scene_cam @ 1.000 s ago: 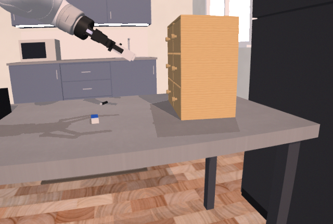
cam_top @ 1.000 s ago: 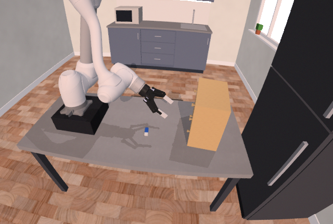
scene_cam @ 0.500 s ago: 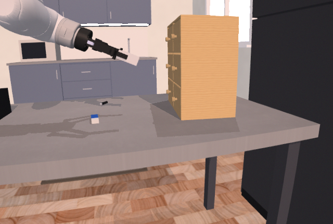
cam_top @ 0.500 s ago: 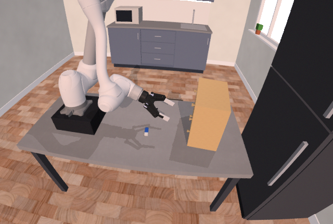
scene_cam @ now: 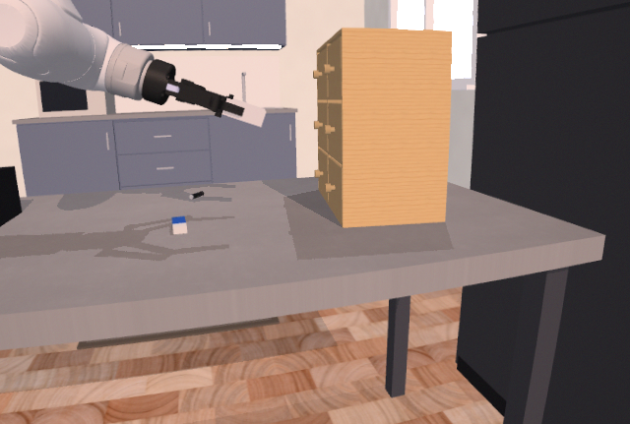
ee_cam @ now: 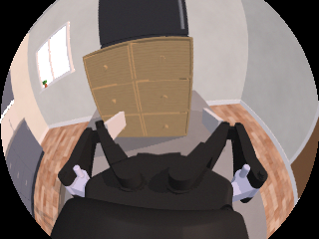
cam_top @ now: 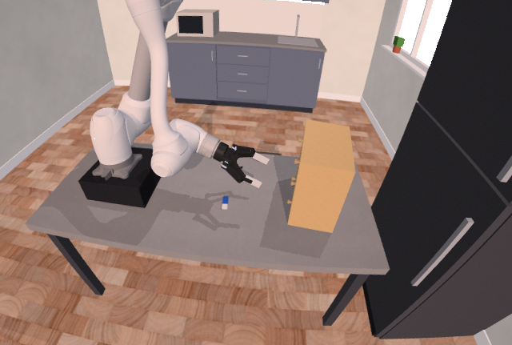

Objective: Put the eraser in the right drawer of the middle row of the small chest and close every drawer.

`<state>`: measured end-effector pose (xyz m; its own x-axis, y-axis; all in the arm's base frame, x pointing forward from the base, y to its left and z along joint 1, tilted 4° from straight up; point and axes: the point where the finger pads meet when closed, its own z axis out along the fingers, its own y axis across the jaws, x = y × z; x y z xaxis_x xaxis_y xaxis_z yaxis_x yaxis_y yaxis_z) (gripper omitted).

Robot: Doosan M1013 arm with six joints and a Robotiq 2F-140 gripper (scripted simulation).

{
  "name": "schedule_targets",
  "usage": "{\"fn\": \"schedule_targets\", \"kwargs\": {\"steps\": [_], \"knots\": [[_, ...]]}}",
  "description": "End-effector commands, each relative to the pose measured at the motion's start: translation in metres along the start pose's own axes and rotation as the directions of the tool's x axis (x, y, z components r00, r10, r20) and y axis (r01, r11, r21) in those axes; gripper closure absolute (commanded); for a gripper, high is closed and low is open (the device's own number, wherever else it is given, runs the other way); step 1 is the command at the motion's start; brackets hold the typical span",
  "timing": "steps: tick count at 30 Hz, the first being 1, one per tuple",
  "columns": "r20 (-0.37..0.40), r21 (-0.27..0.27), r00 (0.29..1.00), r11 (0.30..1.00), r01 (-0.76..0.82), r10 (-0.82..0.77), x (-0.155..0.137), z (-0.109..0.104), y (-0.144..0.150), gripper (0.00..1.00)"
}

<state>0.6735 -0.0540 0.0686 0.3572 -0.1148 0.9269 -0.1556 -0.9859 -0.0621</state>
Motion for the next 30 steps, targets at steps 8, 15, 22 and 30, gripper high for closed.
{"fn": "schedule_targets", "kwargs": {"steps": [8, 15, 22, 30], "knots": [[-0.005, 0.0, 1.0, 1.0, 0.0, 0.0, -0.0002, 0.0004, 0.0, 0.0], [-0.005, 0.0, 1.0, 1.0, 0.0, 0.0, -0.0002, 0.0004, 0.0, 0.8], [-0.005, 0.0, 1.0, 1.0, 0.0, 0.0, -0.0002, 0.0004, 0.0, 0.8], [-0.005, 0.0, 1.0, 1.0, 0.0, 0.0, -0.0002, 0.0004, 0.0, 0.8]]}}
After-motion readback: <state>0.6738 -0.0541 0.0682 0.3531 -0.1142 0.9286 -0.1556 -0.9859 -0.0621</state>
